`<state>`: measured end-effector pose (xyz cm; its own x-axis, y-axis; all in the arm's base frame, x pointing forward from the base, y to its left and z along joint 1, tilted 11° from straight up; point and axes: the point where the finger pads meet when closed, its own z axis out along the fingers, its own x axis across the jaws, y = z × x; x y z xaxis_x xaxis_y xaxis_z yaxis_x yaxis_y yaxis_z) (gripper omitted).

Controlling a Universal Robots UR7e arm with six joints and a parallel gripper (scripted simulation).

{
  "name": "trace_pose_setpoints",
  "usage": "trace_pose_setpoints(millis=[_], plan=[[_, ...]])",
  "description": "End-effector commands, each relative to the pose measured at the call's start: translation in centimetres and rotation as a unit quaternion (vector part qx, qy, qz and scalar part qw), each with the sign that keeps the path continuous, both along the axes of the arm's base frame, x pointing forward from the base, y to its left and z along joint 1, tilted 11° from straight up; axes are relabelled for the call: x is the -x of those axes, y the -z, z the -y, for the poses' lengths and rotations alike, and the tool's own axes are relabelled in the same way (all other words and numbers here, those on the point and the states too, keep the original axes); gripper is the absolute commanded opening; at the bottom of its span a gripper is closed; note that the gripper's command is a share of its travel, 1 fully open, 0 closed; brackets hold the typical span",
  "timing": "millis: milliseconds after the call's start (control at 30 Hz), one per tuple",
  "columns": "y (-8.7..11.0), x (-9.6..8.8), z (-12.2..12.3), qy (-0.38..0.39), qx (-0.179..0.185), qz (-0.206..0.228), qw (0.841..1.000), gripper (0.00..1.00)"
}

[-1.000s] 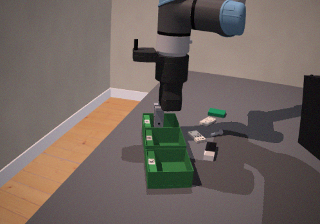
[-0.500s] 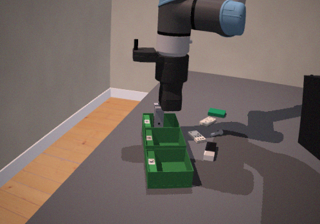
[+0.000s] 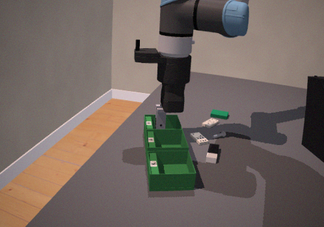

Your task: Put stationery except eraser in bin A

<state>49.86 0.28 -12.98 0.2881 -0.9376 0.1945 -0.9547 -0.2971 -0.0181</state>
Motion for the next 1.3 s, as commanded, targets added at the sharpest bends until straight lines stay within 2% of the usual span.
trace_pose_setpoints(millis=[0, 933, 1167, 1267], plan=[[0.0, -0.1, 0.0, 0.0, 0.0, 0.001, 1.0, 0.31], [-2.9, 0.2, -0.6, -0.001, 0.0, 0.001, 1.0, 0.31], [-5.7, 0.5, -1.1, -0.001, 0.0, 0.001, 1.0, 0.31], [-5.9, 0.3, -1.2, -0.001, 0.0, 0.002, 1.0, 0.31]])
